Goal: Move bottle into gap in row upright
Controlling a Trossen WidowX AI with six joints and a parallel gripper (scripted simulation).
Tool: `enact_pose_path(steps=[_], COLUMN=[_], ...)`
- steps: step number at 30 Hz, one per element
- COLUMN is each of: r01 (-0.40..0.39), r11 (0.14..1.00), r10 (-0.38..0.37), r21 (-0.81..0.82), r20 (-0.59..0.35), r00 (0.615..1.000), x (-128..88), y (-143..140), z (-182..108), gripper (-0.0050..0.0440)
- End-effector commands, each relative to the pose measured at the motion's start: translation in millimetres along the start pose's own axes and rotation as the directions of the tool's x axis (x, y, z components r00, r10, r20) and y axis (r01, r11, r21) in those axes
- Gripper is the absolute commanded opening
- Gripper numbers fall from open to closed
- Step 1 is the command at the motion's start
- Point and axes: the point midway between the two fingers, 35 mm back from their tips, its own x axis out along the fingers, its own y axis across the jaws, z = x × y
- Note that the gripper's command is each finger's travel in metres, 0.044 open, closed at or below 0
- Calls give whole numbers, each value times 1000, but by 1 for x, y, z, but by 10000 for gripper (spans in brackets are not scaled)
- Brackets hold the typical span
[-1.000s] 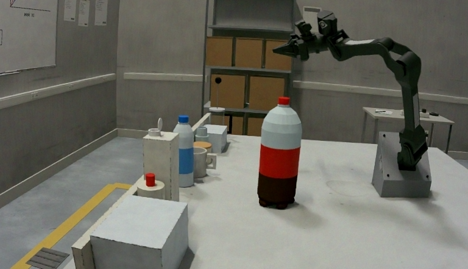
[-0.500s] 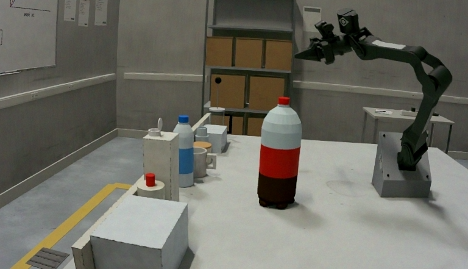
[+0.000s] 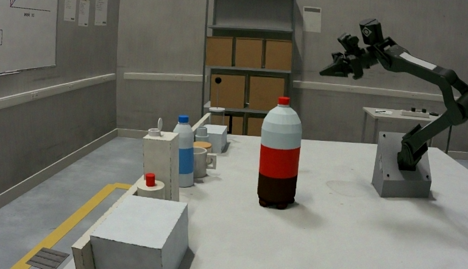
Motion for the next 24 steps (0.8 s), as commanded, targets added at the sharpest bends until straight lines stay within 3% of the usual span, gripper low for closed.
enact_pose_path(steps=[1, 11, 24], r01=[-16, -21, -9], r11=[1000, 999, 1000], r10=[16, 22, 10], r21=[13, 24, 25], r20=[-22, -29, -46], r00=[1000, 999, 999], x=[-17, -20, -8], y=[26, 33, 31], z=[-27, -37, -52], gripper=[-50, -50, -50])
